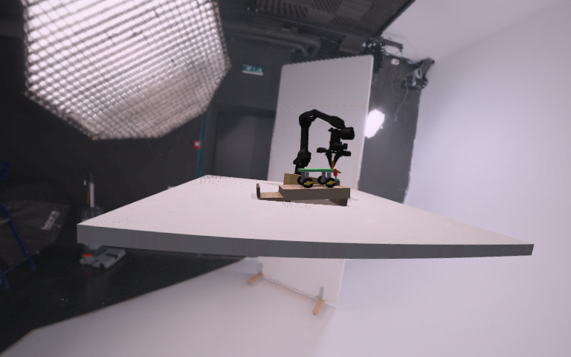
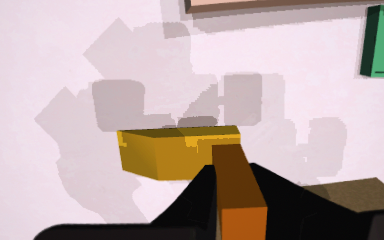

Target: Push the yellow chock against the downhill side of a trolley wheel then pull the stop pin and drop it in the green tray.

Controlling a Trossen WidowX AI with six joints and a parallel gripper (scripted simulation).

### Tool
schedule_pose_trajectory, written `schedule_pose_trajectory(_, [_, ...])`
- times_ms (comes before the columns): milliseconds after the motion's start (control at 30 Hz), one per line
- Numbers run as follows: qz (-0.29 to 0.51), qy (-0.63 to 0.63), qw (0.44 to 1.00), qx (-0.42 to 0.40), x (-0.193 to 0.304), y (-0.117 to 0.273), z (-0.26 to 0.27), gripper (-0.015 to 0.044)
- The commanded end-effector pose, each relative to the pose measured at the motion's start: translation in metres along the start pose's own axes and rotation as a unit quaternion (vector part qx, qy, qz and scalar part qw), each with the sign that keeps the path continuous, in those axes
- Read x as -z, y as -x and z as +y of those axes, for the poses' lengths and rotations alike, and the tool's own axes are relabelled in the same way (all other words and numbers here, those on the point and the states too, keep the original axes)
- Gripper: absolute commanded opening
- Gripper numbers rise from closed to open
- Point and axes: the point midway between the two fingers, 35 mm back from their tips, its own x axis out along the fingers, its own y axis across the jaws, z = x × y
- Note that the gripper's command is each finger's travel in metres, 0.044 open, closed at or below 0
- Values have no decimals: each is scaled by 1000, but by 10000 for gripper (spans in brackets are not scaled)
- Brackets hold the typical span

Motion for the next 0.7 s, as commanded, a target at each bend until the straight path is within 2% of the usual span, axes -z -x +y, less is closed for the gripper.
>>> schedule_pose_trajectory(0, [2,10,1000,1,-3,-1,-9,0])
schedule_pose_trajectory(667, [1,28,1000,4,-28,-3,-75,0])
